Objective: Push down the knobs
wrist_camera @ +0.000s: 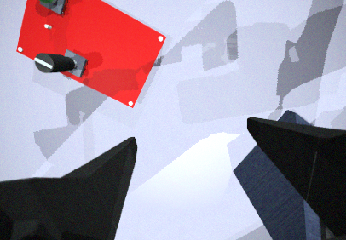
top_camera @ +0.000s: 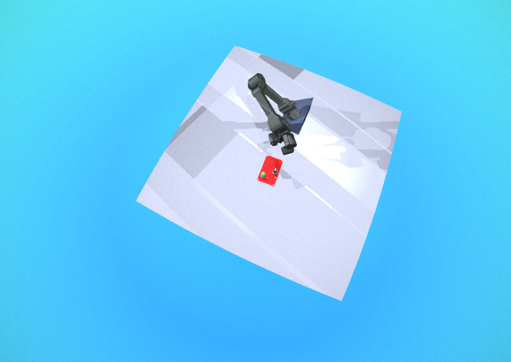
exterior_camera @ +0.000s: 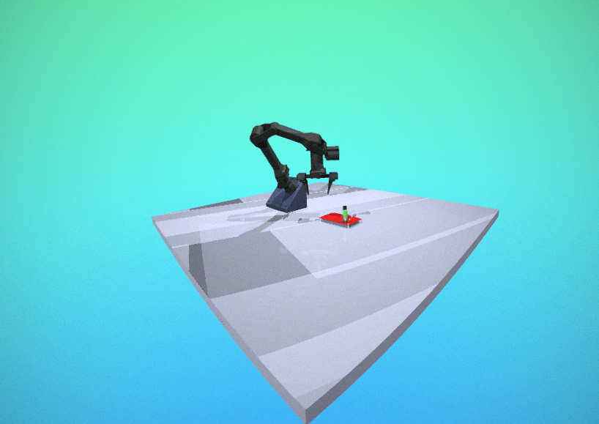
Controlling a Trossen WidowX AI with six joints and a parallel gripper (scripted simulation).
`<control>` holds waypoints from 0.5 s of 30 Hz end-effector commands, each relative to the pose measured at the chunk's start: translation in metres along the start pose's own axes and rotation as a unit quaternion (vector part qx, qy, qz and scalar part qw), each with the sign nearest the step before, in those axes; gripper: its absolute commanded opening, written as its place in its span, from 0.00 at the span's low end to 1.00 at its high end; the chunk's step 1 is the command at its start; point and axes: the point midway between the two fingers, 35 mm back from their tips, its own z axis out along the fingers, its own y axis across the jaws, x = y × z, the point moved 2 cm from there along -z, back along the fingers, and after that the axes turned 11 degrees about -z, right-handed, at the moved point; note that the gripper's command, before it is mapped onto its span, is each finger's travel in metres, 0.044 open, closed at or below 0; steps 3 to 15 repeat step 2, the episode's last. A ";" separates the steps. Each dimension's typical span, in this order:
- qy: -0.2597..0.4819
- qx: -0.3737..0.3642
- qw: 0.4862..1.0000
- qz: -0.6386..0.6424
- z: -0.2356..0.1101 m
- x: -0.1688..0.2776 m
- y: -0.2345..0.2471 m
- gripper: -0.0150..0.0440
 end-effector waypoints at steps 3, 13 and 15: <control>0.002 -0.001 1.000 0.003 0.000 0.001 -0.001 1.00; 0.002 -0.001 1.000 0.003 0.000 0.001 -0.001 1.00; 0.002 -0.001 1.000 0.003 0.000 0.001 -0.001 1.00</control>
